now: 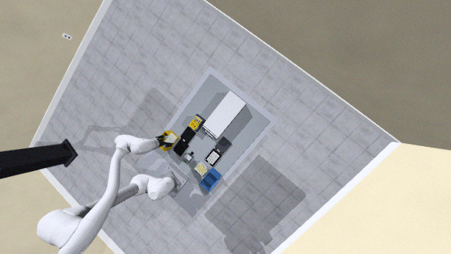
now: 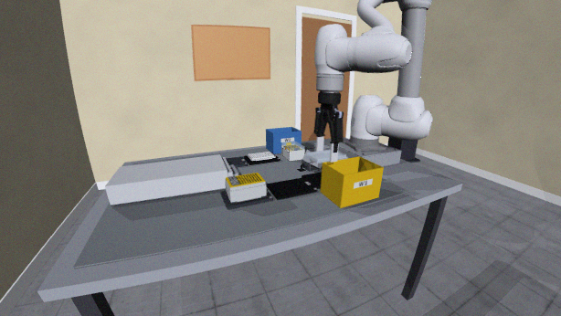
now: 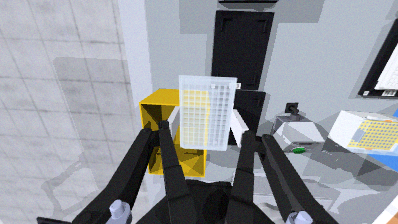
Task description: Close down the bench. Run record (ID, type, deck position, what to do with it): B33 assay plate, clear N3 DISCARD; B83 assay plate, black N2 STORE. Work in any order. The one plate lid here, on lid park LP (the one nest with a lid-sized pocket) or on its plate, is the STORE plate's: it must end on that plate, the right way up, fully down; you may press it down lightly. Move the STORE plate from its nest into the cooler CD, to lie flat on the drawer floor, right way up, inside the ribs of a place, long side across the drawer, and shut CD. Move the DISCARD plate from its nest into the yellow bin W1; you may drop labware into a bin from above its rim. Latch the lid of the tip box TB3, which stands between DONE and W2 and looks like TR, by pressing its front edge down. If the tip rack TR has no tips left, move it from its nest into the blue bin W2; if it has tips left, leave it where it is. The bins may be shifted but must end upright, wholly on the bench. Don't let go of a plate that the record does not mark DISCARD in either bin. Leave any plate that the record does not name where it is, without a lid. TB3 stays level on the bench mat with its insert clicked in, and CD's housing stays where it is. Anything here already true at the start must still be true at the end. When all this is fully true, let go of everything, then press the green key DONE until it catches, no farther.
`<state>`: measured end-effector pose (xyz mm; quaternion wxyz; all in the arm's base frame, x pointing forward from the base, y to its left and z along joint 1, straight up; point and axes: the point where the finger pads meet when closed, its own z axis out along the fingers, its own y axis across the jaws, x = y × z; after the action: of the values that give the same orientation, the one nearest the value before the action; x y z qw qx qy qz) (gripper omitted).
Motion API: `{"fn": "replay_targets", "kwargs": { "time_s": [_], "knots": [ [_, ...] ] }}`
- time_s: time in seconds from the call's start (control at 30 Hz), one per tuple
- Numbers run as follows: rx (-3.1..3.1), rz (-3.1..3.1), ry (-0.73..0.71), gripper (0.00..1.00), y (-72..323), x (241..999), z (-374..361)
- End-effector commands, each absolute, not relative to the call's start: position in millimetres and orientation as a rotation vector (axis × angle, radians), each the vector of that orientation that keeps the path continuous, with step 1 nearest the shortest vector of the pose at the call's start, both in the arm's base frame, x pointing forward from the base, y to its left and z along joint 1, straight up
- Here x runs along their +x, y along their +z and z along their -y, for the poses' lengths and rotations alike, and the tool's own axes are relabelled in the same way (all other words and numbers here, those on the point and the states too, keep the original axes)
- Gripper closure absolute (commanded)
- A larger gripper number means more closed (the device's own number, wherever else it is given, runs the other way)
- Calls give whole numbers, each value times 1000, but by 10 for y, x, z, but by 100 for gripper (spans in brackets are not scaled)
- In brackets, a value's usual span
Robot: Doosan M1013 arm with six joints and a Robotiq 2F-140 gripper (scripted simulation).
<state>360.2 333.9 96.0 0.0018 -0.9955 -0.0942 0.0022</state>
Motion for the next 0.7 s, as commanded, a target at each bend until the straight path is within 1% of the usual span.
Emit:
{"fn": "replay_targets", "kwargs": {
  "time_s": [0.0,0.67],
  "knots": [
    [-3124,295,7,100,962,3505,-3385],
    [-3124,295,7,100,965,3070,-3589]
  ]
}}
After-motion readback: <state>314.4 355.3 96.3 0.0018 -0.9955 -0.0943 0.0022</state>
